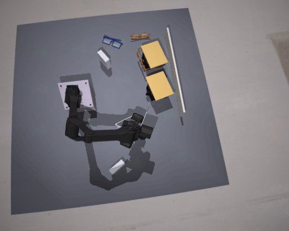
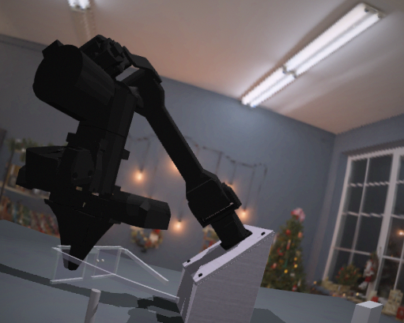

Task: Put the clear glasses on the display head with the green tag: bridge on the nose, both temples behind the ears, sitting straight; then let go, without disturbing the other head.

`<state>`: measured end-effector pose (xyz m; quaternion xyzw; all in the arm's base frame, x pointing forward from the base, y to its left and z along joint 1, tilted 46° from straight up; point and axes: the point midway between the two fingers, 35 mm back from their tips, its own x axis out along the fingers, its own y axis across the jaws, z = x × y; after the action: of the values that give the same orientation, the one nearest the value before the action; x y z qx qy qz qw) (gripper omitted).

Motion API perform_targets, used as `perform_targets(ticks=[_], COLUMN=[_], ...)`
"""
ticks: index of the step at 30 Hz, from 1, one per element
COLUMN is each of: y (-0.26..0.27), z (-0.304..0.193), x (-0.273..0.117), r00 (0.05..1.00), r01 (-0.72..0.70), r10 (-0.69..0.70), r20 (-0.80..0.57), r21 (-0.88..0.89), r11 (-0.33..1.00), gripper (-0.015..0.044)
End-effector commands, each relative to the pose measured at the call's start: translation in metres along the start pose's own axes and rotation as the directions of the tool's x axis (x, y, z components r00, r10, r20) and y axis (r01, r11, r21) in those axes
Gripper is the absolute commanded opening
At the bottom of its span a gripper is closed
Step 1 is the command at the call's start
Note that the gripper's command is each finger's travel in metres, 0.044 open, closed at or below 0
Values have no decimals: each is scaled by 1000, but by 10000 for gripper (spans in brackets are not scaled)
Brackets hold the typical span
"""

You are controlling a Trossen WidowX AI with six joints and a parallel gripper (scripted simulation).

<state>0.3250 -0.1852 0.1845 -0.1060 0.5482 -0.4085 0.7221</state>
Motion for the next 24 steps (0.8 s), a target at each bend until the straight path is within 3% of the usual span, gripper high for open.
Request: perform_targets(ticks=[1, 16, 24], y=[-33, -34, -34], z=[5, 5, 7], x=[-9, -8, 28], r00=[1000, 1000, 1000], r01=[14, 15, 16], r10=[-14, -15, -16], r20=[24, 24, 24], r21=[7, 7, 7], r11=[1000, 1000, 1000], gripper=[0, 0, 0])
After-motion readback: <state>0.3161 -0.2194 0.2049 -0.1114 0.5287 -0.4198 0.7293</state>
